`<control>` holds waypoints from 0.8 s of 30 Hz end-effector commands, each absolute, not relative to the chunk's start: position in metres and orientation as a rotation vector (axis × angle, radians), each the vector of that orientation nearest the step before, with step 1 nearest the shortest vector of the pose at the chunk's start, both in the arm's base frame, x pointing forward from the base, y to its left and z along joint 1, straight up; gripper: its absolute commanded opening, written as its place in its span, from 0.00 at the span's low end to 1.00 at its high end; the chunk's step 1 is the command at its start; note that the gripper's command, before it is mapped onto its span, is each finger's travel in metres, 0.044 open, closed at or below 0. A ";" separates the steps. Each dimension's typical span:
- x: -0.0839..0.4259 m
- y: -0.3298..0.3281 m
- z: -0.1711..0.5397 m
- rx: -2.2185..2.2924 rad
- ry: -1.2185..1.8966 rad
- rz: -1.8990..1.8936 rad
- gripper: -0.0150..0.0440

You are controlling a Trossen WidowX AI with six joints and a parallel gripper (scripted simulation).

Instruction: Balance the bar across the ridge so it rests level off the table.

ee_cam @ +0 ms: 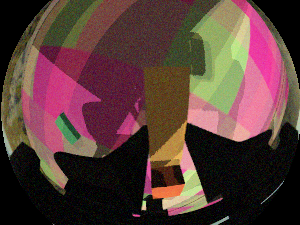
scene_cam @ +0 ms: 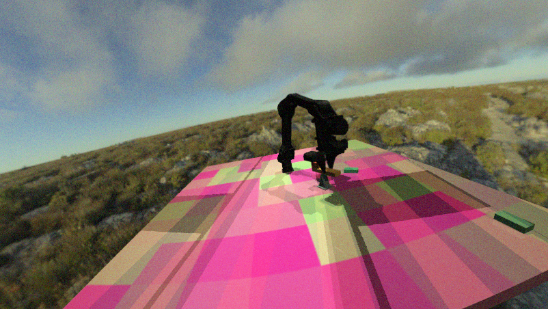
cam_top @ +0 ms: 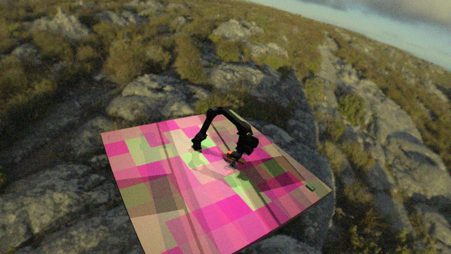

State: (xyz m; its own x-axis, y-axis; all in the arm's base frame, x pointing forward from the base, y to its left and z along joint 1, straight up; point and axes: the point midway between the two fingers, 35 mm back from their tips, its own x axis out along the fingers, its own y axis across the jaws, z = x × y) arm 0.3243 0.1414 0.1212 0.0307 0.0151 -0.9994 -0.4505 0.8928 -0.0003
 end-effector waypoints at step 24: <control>0.324 0.141 0.119 -0.360 1.505 0.370 0.25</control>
